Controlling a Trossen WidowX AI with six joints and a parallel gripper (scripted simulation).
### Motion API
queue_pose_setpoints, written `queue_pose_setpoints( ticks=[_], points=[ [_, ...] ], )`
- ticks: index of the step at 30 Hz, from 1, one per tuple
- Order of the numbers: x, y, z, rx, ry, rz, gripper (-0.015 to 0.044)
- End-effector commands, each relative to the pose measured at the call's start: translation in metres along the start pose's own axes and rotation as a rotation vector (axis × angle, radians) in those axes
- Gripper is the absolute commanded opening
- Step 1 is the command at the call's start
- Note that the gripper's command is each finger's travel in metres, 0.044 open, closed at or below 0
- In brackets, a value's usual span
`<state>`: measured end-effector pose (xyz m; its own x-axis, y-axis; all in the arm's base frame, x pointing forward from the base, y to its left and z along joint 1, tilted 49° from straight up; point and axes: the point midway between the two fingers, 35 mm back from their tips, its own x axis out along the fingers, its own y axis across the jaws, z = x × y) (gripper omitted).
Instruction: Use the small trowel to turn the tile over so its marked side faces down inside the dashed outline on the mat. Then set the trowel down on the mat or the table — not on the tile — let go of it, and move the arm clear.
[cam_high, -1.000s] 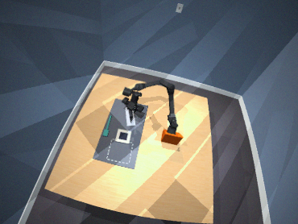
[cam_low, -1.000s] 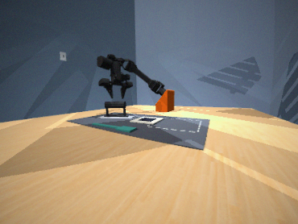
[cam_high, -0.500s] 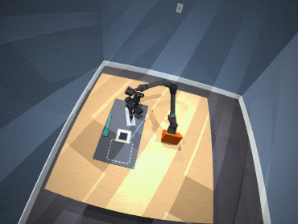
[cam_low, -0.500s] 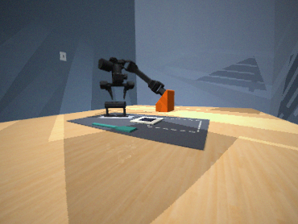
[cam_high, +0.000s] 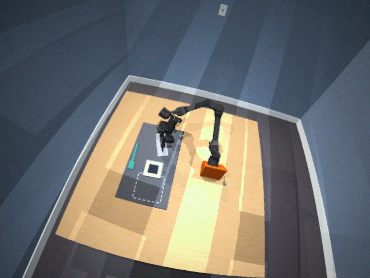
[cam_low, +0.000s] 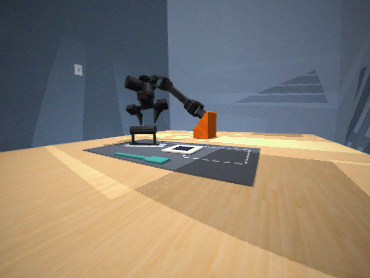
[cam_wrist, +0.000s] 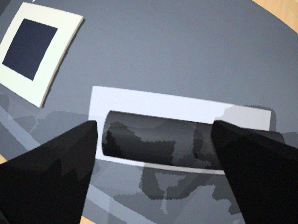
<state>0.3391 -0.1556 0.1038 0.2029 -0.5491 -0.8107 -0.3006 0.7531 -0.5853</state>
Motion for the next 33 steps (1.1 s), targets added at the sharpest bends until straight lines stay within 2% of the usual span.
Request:
queue_pose_setpoints(
  ticks=[1,24,33],
  points=[
    [-0.002,0.0,0.0,0.117,-0.048,-0.001,0.03],
    [-0.005,0.004,-0.006,0.814,-0.315,0.066,0.03],
    [-0.002,0.0,-0.019,0.927,-0.342,0.091,0.03]
  ],
)
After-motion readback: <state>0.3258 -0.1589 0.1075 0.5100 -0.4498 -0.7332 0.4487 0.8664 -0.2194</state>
